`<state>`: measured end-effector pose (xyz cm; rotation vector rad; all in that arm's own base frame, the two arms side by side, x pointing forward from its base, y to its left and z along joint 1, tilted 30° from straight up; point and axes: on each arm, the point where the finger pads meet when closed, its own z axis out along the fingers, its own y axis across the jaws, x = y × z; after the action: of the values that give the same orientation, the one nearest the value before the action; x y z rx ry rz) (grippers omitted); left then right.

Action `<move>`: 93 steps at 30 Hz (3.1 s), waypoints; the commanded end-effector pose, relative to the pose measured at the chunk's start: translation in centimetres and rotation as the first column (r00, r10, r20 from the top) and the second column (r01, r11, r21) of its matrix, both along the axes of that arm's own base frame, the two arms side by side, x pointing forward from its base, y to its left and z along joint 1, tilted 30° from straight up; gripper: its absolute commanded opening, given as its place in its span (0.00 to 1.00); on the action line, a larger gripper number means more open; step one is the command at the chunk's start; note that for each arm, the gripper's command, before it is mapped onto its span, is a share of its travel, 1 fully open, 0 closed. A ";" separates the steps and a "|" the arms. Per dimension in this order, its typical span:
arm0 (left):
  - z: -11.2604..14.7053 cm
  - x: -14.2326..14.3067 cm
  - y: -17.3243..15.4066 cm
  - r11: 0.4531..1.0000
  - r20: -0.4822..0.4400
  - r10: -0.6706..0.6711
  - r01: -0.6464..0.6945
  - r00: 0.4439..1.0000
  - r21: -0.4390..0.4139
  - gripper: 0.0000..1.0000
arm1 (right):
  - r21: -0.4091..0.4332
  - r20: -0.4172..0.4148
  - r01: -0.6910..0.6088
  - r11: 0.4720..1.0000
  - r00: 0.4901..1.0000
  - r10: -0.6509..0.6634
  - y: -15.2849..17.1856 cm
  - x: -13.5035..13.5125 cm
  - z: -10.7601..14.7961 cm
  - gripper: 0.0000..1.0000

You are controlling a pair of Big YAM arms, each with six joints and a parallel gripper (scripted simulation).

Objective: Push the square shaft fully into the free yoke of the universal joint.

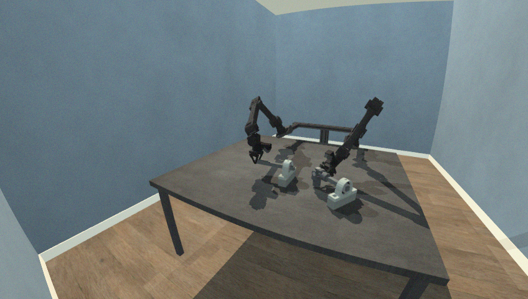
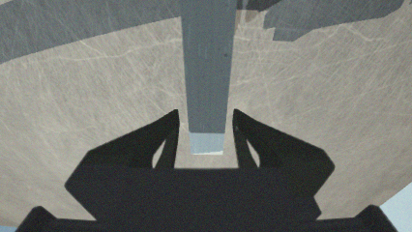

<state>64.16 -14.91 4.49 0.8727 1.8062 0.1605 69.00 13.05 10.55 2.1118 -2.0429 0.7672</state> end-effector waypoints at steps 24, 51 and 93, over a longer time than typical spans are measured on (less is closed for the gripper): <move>2.0 -0.4 -1.5 1.000 0.046 -0.022 0.022 0.999 -0.008 0.00 | 0.011 0.034 -0.005 1.000 0.999 0.005 0.1 0.9 1.5 0.47; 1.1 -0.2 -1.8 0.932 -0.199 -0.060 -0.016 0.978 -0.363 0.34 | 0.019 0.064 -0.005 1.000 0.998 0.004 0.0 0.6 3.0 0.18; 1.8 -1.1 -3.3 0.679 -0.395 -0.237 -0.139 0.888 -0.721 0.34 | 0.011 0.034 -0.005 1.000 0.999 0.005 0.3 0.4 1.3 0.18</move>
<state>62.66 -17.17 4.43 0.4026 2.0498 -0.7734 69.10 13.00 10.55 2.1138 -2.0507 0.7776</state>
